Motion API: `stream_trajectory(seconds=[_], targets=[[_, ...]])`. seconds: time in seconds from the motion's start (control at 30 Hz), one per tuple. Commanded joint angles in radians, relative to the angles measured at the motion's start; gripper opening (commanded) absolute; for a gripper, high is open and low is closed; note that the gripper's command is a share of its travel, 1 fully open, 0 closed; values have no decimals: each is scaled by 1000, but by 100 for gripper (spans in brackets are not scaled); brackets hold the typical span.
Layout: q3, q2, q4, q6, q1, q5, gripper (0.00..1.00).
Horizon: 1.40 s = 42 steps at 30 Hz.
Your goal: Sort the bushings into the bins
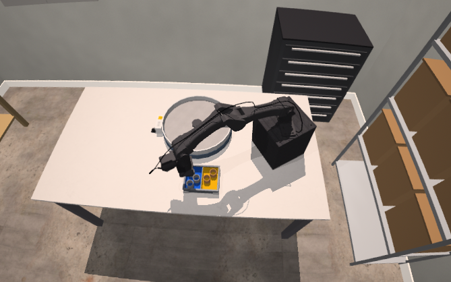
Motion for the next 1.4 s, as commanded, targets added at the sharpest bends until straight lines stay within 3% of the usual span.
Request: stream_trajectory(seconds=[0.0, 1.37], targets=[[18, -14, -4, -6, -12, 6, 15], [7, -34, -11, -6, -12, 6, 15]])
